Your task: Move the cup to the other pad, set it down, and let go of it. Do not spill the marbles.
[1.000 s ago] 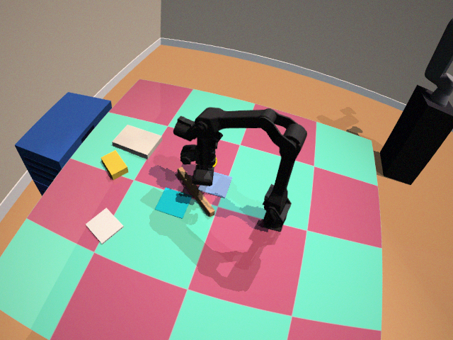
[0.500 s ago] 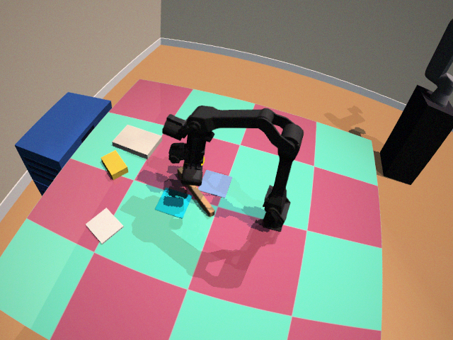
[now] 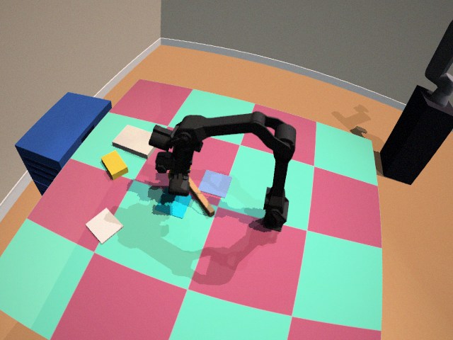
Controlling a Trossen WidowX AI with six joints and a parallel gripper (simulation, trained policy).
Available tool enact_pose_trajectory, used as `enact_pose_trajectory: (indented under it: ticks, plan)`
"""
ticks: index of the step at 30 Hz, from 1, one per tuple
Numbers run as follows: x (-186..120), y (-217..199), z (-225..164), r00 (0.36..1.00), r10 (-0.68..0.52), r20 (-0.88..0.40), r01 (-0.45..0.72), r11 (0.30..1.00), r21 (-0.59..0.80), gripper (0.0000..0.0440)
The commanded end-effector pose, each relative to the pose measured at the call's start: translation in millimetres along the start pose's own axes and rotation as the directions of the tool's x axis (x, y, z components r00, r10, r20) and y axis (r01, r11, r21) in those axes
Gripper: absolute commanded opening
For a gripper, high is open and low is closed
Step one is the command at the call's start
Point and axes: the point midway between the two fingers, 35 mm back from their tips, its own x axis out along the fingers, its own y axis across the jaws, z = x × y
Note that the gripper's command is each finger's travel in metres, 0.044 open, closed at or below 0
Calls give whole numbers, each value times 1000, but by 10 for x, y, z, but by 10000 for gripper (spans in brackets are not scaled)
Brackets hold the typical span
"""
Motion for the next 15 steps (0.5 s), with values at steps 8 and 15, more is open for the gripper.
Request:
enact_pose_trajectory:
  ticks: [8, 15]
  plan:
    - [146, 356, 186, 1000, 16, 24, -16, 1000, -26, 0]
    - [293, 518, 174, 1000, 16, 11, -16, 999, -28, 6]
